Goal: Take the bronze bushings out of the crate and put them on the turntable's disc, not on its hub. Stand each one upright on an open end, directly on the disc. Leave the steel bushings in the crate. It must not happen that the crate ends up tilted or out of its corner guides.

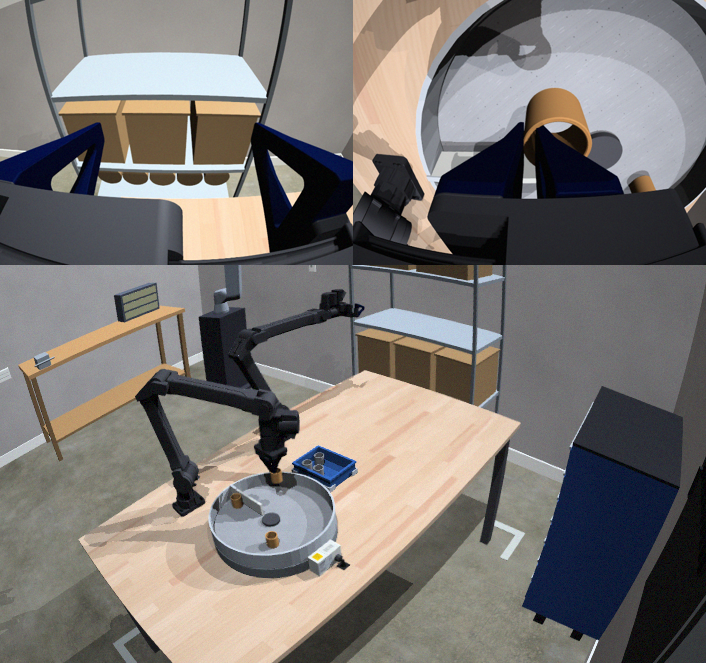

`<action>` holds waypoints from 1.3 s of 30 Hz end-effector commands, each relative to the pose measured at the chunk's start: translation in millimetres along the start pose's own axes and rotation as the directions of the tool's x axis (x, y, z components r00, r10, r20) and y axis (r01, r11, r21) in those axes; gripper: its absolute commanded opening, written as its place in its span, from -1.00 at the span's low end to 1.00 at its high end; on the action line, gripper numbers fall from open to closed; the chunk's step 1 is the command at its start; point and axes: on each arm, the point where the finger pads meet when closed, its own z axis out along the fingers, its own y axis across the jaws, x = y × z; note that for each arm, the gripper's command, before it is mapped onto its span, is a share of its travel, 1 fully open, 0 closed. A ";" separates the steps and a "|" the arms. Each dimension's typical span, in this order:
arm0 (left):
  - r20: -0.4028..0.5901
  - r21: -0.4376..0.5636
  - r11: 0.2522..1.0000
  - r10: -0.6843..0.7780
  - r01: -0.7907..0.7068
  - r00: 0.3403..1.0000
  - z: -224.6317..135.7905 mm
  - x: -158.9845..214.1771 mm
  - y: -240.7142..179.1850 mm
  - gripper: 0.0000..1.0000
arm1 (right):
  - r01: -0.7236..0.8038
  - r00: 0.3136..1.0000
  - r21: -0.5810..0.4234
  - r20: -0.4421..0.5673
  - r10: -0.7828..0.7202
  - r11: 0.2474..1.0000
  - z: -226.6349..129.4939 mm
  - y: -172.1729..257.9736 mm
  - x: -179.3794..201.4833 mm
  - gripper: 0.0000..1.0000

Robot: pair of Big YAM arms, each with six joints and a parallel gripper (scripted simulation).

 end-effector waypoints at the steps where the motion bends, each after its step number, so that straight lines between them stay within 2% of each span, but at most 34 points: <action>1: 0.067 -0.006 1.000 0.016 -0.016 0.998 -10.5 -27.9 4.5 1.00 | 0.050 0.998 0.028 0.030 -0.051 0.998 -14.2 -1.9 9.3 -1.00; 4: 0.067 -0.006 1.000 0.016 -0.016 0.998 -10.5 -27.9 4.5 1.00 | 0.050 0.998 0.027 0.029 -0.051 0.998 -14.1 -1.7 11.7 -1.00; 5: 0.067 -0.006 1.000 0.016 -0.016 0.998 -10.5 -27.9 4.5 1.00 | 0.070 0.995 0.073 0.061 -0.075 0.995 -35.1 -10.3 -4.1 -1.00; 8: 0.067 -0.006 1.000 0.016 -0.016 0.998 -10.5 -27.9 4.5 1.00 | 0.067 0.997 0.046 0.042 -0.069 0.997 -22.7 -4.3 4.9 -1.00; 23: 0.067 -0.006 1.000 0.016 -0.016 0.998 -10.5 -27.9 4.5 1.00 | 0.052 0.998 0.046 0.041 -0.054 0.998 -22.3 -6.2 8.6 -1.00; 25: 0.067 -0.006 1.000 0.016 -0.016 0.998 -10.5 -27.9 4.5 1.00 | 0.051 0.998 0.028 0.028 -0.052 0.998 -13.9 -0.6 16.1 -1.00; 39: 0.067 -0.006 1.000 0.016 -0.016 0.998 -10.5 -27.9 4.5 1.00 | 0.057 0.997 0.059 0.050 -0.060 0.997 -26.1 -5.5 9.8 -1.00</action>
